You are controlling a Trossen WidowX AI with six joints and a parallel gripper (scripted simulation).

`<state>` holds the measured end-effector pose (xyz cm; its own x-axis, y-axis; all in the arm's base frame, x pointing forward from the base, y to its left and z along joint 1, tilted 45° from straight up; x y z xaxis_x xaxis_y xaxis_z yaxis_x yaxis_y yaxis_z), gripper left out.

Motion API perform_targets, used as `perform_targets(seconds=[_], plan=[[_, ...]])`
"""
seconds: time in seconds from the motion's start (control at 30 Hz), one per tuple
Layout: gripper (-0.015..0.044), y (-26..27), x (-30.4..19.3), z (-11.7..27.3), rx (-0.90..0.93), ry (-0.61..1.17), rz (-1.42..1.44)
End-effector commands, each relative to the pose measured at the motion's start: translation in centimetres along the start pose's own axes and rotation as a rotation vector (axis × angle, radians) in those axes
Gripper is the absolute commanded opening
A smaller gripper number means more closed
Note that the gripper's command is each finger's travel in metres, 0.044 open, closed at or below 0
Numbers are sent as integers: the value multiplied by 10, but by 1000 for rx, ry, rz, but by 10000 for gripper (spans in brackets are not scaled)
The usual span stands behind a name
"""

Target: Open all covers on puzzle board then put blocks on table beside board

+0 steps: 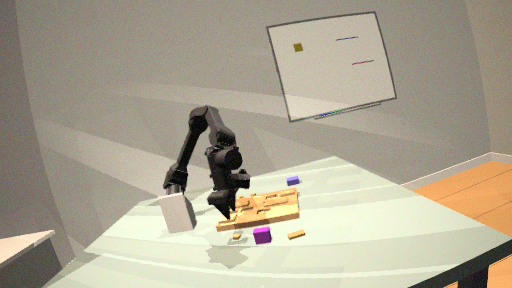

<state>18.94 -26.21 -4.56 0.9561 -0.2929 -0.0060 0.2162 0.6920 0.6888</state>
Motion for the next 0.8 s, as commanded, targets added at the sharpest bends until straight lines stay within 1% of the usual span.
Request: perform_targets(seconds=[0.0,0.33,0.77], plan=[[256,16,15,4,-10,-6,261],[0,63,46,5,-15,-4,1037],[0,129,74,1,-2,-12,2033]])
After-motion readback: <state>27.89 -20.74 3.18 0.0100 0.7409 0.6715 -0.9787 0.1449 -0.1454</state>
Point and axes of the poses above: the point midway between the two fingers, 35 mm back from their tips, its own z axis back along the fingers, its own y axis across the jaws, x = y × z, the point moved 10 cm from there along z, back along the fingers, and after that the axes turned 5 degrees about z, right-handed, at the moved point
